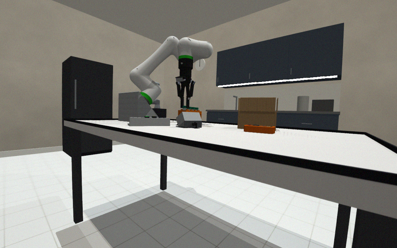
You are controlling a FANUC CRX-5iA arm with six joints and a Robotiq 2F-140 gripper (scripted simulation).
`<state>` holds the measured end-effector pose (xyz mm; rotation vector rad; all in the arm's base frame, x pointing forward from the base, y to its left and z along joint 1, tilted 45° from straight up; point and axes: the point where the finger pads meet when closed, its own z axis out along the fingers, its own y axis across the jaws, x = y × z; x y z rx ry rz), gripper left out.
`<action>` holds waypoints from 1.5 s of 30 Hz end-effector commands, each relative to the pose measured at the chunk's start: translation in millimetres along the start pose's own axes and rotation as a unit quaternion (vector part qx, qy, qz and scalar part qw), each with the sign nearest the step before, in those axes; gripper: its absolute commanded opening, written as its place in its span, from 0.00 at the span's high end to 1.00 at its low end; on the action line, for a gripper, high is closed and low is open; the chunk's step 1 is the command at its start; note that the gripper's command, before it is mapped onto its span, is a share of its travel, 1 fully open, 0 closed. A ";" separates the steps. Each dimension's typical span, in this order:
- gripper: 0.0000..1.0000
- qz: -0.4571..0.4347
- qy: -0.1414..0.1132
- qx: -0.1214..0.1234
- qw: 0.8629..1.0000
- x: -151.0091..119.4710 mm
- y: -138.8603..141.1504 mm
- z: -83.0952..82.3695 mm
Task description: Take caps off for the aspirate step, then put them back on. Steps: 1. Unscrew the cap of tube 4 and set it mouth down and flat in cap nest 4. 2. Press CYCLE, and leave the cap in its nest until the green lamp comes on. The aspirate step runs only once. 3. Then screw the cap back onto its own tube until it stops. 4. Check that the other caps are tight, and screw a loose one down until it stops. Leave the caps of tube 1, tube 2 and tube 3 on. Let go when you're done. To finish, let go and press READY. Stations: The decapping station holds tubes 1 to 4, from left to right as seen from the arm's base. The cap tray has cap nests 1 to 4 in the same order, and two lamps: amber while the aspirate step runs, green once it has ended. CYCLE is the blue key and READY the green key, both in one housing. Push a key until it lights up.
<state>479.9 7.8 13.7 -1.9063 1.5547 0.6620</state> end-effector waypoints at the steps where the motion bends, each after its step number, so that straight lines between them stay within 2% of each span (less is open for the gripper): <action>1: 0.70 0.098 0.006 -0.004 0.995 0.3 -0.5 -0.9; 4: 0.70 0.147 0.006 -0.004 0.989 0.3 -0.4 -0.9; 9: 0.70 0.268 0.006 -0.003 0.963 0.3 -0.5 -0.7; 15: 0.70 0.268 0.006 -0.003 0.963 0.3 -0.4 -0.6; 16: 0.59 0.268 0.006 -0.003 0.963 0.3 -0.5 -0.2; 28: 0.59 0.268 0.006 -0.003 0.963 0.3 -0.5 -0.3; 34: 0.59 0.151 0.006 -0.004 0.989 0.3 -0.5 -0.5; 36: 0.59 0.151 0.006 -0.004 0.989 0.3 -0.5 -0.5; 41: 0.59 0.051 0.005 -0.004 0.999 0.3 -0.5 -0.5; 45: 0.59 -0.029 0.005 -0.004 1.000 0.3 -0.5 -0.5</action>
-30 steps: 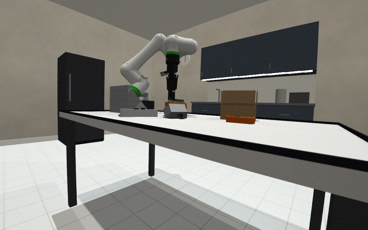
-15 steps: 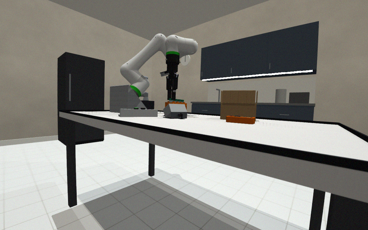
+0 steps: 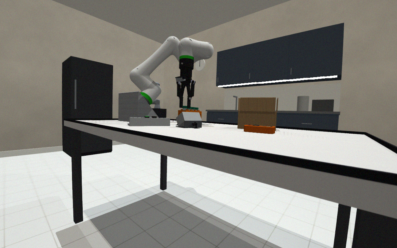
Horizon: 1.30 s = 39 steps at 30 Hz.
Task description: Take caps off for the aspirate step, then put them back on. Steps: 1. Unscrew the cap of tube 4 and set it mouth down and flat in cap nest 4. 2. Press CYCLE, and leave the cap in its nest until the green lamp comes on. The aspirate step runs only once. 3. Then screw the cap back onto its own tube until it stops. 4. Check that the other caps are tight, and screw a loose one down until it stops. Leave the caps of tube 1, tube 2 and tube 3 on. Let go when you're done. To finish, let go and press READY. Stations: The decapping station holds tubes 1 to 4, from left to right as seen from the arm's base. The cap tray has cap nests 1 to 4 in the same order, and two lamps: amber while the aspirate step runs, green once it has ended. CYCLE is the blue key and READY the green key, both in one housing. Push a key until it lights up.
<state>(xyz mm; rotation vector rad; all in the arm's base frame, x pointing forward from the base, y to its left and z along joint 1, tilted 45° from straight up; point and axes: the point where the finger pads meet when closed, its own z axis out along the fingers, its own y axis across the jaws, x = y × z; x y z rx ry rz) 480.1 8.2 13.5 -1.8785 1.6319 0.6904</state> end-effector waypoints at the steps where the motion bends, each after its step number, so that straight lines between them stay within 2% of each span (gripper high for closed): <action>1: 0.59 -0.082 -0.001 0.002 0.997 0.4 -0.3 -0.9; 6: 0.59 -0.181 -0.001 0.002 0.983 0.4 -0.3 -0.9; 8: 0.59 -0.181 -0.001 0.002 0.983 0.4 -0.3 -0.9; 13: 0.59 -0.278 -0.001 0.002 0.960 0.4 -0.2 -0.9; 14: 0.59 -0.282 -0.001 0.002 0.959 0.4 -0.2 -0.9; 18: 0.59 -0.282 -0.001 0.002 0.959 0.3 -0.2 -0.9; 19: 0.70 -0.282 -0.001 0.002 0.959 0.4 -0.2 -0.9; 33: 0.70 -0.282 -0.001 0.002 0.960 0.4 -0.2 -0.9; 39: 0.70 -0.135 -0.001 0.002 0.991 0.5 -0.1 -0.8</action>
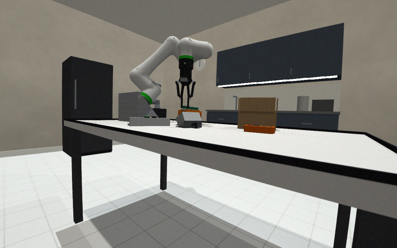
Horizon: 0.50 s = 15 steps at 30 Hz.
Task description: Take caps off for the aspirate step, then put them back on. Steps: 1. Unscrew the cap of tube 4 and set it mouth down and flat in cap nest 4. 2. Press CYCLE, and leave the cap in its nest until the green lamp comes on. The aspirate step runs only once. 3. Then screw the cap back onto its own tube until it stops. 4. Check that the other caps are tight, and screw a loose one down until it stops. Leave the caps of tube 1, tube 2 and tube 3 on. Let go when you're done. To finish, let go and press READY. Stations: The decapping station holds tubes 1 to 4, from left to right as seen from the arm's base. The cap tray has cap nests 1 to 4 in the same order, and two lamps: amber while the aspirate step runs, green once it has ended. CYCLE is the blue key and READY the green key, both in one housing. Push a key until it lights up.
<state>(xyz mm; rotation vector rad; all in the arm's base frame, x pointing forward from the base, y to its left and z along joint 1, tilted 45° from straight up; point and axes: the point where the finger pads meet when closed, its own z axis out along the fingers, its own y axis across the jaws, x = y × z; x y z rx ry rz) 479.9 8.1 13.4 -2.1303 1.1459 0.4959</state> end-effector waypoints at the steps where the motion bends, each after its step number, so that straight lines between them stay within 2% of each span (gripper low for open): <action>1: 0.70 0.112 0.002 -0.001 0.994 0.4 -0.2 -0.9; 3: 0.70 0.112 0.002 -0.001 0.994 0.4 -0.2 -0.9; 7: 0.70 0.210 0.002 -0.001 0.978 0.4 -0.2 -0.7; 11: 0.70 0.307 0.002 -0.001 0.952 0.4 -0.2 -0.7; 15: 0.70 0.400 0.002 -0.001 0.916 0.4 -0.2 -0.6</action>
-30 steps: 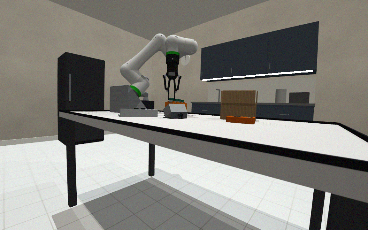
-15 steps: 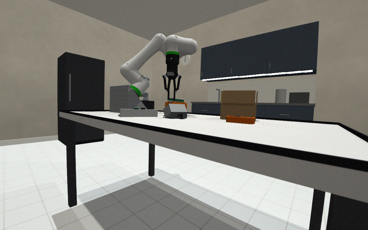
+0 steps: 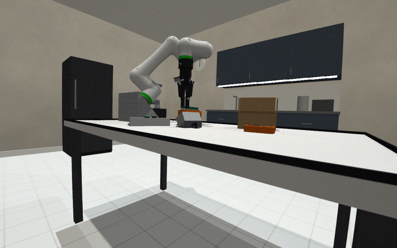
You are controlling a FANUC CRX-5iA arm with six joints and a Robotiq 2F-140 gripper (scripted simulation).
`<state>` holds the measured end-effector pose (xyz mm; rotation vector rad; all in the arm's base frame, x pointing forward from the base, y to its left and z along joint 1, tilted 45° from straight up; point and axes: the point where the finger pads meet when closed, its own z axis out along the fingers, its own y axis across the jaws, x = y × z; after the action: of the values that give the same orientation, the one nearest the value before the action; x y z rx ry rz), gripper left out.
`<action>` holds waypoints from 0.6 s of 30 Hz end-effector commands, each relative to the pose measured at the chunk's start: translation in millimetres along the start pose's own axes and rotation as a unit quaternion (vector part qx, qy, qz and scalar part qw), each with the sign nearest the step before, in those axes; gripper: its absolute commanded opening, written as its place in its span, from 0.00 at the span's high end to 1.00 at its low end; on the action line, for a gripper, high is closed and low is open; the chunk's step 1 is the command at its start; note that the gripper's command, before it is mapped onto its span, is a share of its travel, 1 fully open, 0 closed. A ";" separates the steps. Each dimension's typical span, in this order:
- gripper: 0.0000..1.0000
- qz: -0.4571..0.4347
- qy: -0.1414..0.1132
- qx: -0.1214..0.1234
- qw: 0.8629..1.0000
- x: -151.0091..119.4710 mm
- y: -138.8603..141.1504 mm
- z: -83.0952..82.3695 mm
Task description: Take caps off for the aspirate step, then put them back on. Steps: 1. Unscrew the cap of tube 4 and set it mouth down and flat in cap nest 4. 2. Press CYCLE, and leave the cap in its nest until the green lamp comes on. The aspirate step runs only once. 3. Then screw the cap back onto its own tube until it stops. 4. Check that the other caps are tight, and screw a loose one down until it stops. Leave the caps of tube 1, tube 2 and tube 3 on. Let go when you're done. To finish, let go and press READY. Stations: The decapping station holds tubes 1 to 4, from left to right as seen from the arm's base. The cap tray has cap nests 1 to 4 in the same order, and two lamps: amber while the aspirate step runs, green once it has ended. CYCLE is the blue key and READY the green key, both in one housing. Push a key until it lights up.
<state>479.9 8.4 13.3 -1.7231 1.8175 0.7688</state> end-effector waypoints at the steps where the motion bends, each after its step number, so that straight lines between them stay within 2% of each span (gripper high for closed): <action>1: 0.70 0.119 0.006 -0.002 0.993 0.3 -0.4 -0.9; 2: 0.70 0.143 0.006 -0.002 0.990 0.3 -0.4 -0.9; 8: 0.70 0.143 0.006 -0.002 0.990 0.3 -0.4 -0.6; 9: 0.59 0.143 0.006 -0.002 0.990 0.4 -0.4 -0.3; 18: 0.59 0.143 0.006 -0.002 0.990 0.4 -0.4 -0.3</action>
<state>479.9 8.7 12.9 -1.4889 2.0990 0.8784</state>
